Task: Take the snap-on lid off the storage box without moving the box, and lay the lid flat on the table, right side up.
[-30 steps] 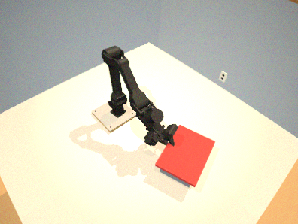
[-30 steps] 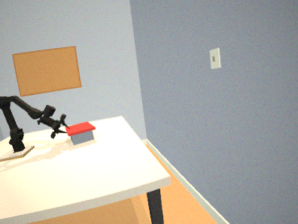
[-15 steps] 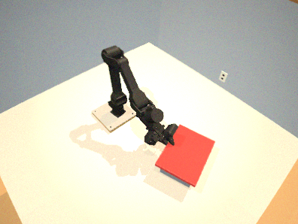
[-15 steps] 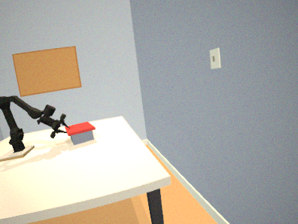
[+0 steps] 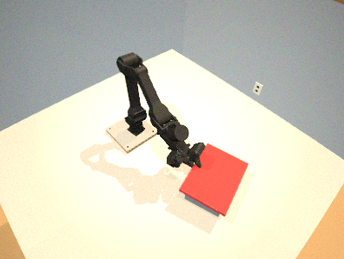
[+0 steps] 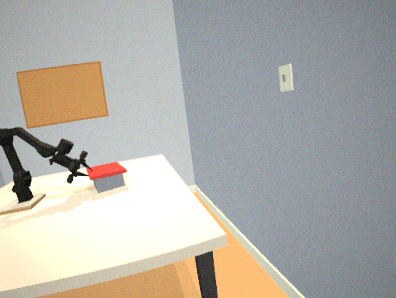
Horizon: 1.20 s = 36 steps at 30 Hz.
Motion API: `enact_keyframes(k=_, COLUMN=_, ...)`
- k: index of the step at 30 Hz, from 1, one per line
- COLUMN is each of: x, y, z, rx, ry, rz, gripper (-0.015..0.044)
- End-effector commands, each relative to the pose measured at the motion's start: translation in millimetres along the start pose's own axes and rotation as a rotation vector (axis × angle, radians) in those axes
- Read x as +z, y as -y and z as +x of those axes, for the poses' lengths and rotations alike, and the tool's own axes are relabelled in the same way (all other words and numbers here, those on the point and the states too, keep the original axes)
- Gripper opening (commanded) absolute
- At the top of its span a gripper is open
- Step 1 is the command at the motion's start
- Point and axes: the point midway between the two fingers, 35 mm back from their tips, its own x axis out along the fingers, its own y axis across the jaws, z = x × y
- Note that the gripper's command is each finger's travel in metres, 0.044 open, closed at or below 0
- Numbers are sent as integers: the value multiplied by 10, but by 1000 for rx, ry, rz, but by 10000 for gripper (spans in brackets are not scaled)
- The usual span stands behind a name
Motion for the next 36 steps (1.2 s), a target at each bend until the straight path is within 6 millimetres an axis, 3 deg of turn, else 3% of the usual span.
enact_keyframes(k=1, x=0, y=-28, z=-26, rx=6, ry=1, rz=-3, gripper=0)
enact_keyframes(k=36, x=0, y=-59, z=-45, rx=5, ry=2, rz=-1, gripper=0)
